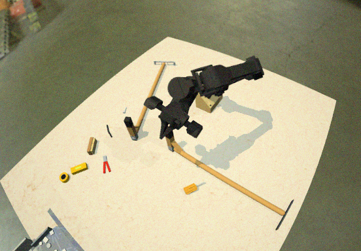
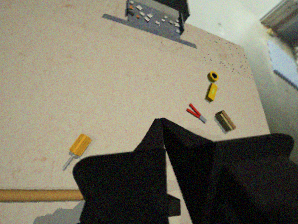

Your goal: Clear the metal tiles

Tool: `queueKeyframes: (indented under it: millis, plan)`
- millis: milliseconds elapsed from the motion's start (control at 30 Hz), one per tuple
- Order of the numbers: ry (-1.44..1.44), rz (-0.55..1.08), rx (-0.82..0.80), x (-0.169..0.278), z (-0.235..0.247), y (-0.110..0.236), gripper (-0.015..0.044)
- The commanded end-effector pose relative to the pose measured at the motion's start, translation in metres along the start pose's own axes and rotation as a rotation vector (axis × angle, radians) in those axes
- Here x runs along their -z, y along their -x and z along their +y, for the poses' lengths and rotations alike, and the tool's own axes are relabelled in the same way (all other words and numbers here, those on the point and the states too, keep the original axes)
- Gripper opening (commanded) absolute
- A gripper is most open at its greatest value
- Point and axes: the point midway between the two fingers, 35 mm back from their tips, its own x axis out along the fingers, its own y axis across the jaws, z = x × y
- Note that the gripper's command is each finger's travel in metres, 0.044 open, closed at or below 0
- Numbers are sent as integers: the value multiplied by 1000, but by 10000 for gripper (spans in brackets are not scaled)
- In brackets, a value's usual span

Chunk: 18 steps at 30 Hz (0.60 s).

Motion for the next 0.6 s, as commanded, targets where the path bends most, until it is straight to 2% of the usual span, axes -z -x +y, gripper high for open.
queueKeyframes:
  millis: [0,567]
  plan:
    - [-24,23,0,7,-12,-6,0]
    - [-135,121,2,41,-61,-28,0]
